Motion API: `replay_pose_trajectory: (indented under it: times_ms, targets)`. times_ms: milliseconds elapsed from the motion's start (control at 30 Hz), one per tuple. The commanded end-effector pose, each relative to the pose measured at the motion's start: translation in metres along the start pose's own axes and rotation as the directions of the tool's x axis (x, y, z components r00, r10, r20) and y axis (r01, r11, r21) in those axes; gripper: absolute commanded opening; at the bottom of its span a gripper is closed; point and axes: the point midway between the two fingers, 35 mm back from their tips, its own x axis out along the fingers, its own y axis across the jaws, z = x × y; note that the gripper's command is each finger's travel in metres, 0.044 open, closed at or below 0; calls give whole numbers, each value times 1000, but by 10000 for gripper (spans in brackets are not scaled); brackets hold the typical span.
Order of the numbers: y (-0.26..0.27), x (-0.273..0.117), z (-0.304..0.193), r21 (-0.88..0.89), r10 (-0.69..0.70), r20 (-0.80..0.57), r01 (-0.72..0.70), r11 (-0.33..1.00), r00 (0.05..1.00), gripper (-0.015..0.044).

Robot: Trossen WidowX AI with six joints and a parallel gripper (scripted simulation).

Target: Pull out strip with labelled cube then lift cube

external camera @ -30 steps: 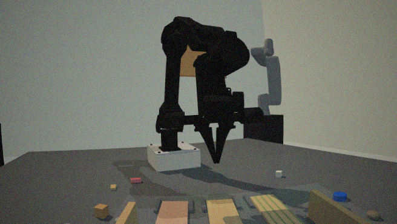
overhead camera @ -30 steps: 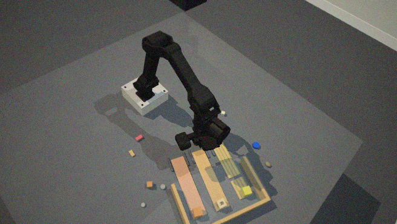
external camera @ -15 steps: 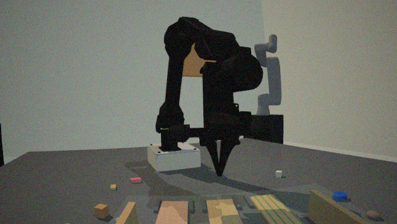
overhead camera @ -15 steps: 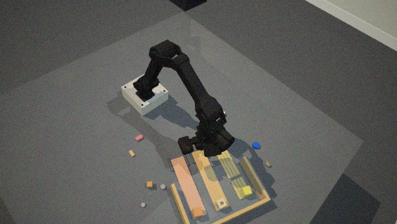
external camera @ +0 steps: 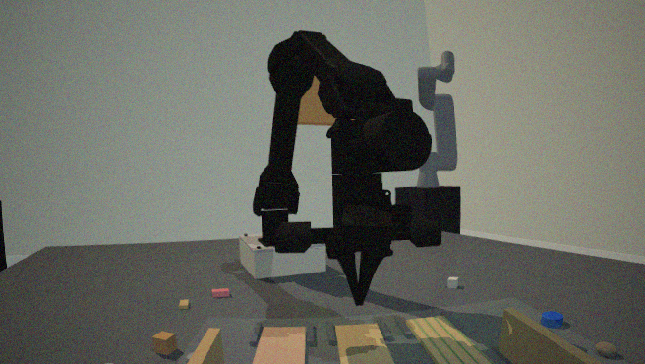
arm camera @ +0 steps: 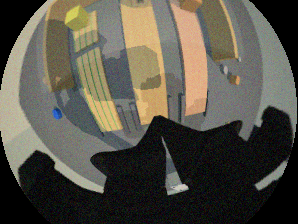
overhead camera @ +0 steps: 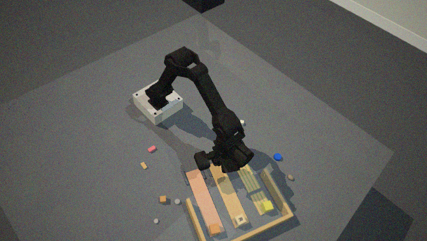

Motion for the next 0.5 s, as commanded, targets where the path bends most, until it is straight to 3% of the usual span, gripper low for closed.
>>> replay_pose_trajectory:
  times_ms: [0,467]
  targets:
    - [0,10,-3,3,-4,-12,4,1000,1000,0]
    - [1,33,-3,3,-4,-12,4,1000,1000,0]
